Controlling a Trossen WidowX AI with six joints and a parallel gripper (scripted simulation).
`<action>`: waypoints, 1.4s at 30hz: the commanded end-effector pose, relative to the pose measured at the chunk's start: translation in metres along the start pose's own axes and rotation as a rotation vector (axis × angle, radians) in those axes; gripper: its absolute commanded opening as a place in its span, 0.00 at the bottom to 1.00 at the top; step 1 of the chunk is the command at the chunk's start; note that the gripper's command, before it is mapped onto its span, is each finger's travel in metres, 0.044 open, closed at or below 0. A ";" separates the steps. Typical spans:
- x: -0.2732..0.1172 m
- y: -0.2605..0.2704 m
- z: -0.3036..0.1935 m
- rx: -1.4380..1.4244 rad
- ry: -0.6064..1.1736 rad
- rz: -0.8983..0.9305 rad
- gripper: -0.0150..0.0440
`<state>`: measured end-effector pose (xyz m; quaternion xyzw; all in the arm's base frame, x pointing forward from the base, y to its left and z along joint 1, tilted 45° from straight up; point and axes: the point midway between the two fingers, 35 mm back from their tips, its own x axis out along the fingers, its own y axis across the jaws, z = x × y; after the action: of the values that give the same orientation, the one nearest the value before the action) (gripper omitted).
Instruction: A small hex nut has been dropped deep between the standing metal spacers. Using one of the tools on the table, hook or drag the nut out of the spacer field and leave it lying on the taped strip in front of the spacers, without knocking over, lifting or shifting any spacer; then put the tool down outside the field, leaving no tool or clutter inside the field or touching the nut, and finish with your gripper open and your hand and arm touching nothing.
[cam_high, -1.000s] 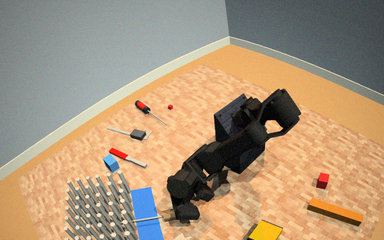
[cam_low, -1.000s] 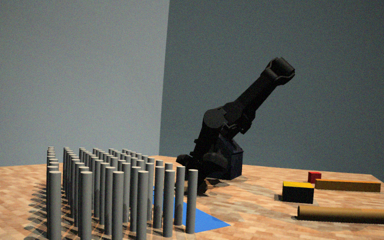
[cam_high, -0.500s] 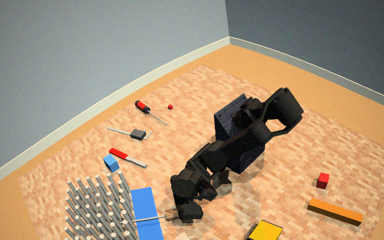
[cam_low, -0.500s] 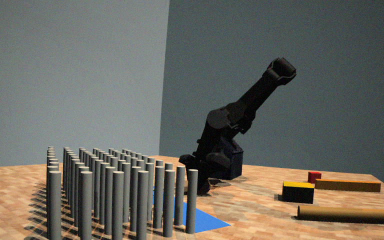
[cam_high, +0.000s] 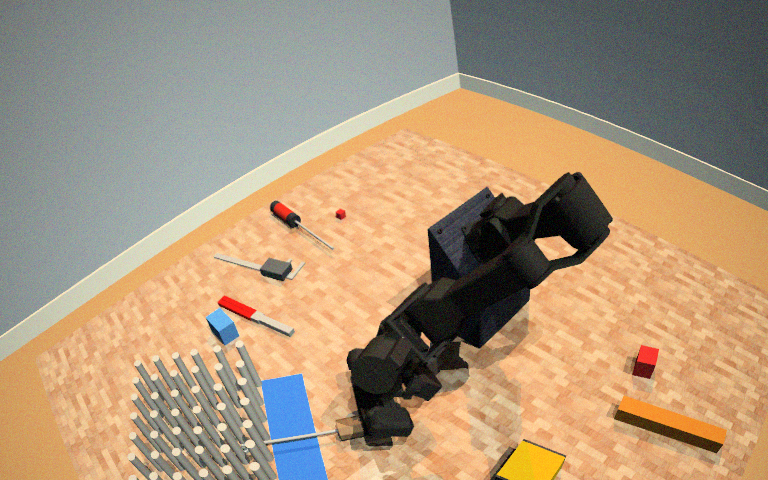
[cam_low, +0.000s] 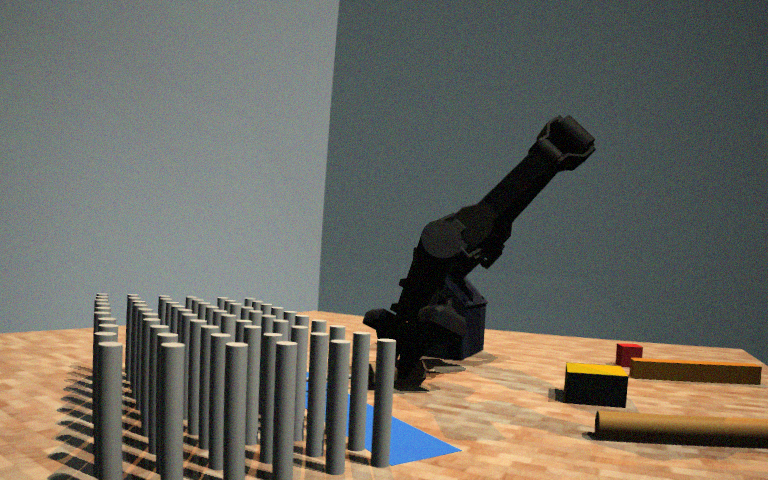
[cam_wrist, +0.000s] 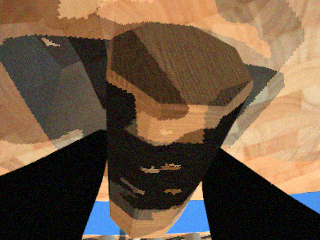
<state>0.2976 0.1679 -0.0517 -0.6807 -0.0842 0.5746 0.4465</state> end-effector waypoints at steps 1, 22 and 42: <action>-0.002 0.000 0.004 0.006 -0.001 0.000 0.25; -0.008 0.000 0.017 0.006 -0.002 0.001 0.25; -0.014 0.000 0.030 0.007 -0.004 0.001 0.25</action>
<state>0.2708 0.1744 -0.0418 -0.6798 -0.0840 0.5759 0.4463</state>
